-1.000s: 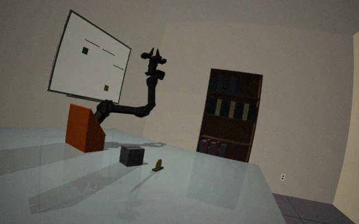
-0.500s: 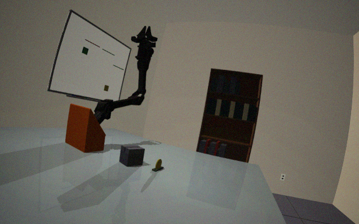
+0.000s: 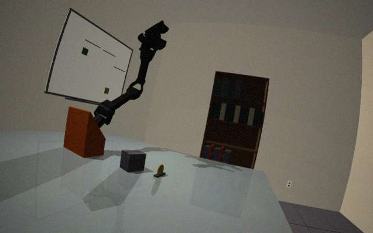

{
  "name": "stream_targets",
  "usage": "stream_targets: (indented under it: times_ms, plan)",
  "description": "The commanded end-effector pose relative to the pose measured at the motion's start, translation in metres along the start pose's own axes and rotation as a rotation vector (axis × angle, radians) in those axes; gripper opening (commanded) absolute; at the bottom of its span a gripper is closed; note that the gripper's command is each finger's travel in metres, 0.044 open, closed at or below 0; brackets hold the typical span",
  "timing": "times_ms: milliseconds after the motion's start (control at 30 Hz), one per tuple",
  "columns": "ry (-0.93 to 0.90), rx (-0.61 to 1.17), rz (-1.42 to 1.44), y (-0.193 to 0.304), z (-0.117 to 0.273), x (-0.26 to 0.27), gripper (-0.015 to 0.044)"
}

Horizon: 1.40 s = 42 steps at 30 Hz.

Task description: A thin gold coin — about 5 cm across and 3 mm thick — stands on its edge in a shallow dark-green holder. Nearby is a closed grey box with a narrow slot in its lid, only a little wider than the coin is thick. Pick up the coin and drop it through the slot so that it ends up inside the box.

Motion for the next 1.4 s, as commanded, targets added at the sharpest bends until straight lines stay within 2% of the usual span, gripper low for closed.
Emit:
stream_targets:
  times_ms: [0, 267, 500, 800, 1100, 1367]
  plan:
    - [-0.166, -0.143, -0.025, -0.034, -0.044, 0.041, 0.0161]
    - [-0.458, -0.429, -0.046, -0.114, -0.088, 0.113, 0.0161]
    - [-0.728, -0.655, -0.035, -0.190, -0.098, 0.179, 0.0161]
    - [-1.064, -0.874, 0.033, -0.277, -0.073, 0.260, 0.0161]
    - [-1.513, -1.073, 0.071, -0.348, -0.009, 0.343, 0.0161]
    - [-1.533, -1.078, 0.073, -0.350, -0.010, 0.348, 0.0161]
Point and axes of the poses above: the point midway between the two fingers, 35 mm back from their tips, its own z axis back along the fingers, its own x axis across the jaws, y = z × x, the point moved 4 cm from there along z, back along the fingers, and after that the axes turned 2 degrees about -z, right-handed, at the moved point
